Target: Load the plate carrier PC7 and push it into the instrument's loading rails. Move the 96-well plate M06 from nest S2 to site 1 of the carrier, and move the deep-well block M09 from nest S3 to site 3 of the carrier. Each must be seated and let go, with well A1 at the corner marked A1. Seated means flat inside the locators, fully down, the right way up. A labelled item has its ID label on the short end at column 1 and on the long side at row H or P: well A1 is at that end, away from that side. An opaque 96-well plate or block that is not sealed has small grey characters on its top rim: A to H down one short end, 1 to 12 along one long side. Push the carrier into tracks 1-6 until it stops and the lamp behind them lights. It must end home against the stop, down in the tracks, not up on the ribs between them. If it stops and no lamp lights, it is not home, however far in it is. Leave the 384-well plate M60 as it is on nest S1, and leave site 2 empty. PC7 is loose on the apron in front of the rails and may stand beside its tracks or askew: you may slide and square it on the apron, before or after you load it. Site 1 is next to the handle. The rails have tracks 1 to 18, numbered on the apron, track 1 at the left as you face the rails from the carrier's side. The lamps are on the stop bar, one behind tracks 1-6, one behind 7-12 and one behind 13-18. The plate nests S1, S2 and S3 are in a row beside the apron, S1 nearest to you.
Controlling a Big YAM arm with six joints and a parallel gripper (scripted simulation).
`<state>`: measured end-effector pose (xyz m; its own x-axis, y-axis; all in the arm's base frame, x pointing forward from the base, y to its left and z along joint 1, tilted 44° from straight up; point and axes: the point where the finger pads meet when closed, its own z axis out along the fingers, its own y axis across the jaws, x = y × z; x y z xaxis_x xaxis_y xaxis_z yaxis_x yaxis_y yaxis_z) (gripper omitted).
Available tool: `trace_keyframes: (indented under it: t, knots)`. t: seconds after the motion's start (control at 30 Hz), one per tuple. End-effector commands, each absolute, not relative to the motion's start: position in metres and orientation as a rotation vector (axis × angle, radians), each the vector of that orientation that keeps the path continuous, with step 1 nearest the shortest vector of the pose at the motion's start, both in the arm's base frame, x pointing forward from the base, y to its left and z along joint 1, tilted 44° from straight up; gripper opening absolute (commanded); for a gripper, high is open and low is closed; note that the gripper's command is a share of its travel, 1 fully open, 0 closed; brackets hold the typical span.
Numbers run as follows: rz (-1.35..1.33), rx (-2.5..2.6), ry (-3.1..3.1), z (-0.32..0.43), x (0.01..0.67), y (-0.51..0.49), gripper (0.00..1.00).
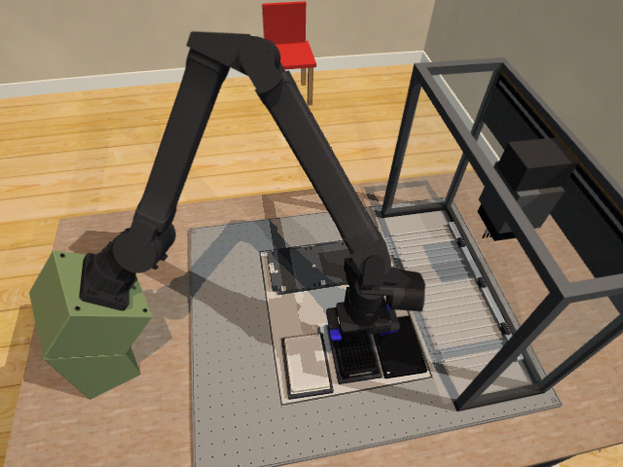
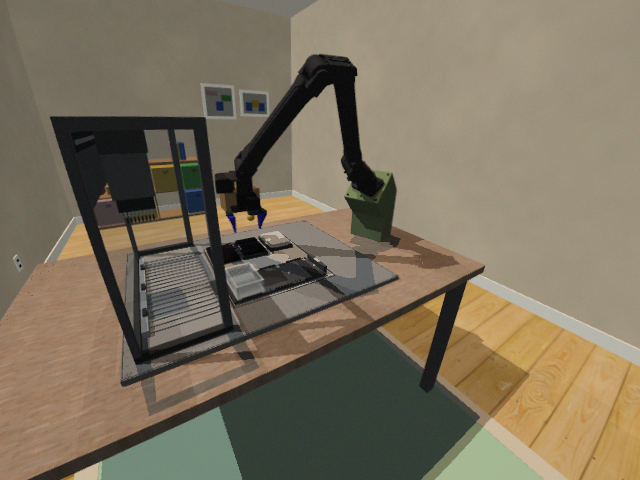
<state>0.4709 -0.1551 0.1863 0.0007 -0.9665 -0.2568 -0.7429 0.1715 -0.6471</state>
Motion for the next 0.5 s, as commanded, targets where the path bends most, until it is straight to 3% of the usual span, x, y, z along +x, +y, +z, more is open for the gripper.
trace_keyframes:
  t: [0.0, 0.47]
  knots:
    - [-0.424, -1.635, 1.779, 0.176, 0.480, -0.149, 1.00]
    - [-0.435, -1.625, 1.775, 0.159, 0.505, -0.144, 1.00]
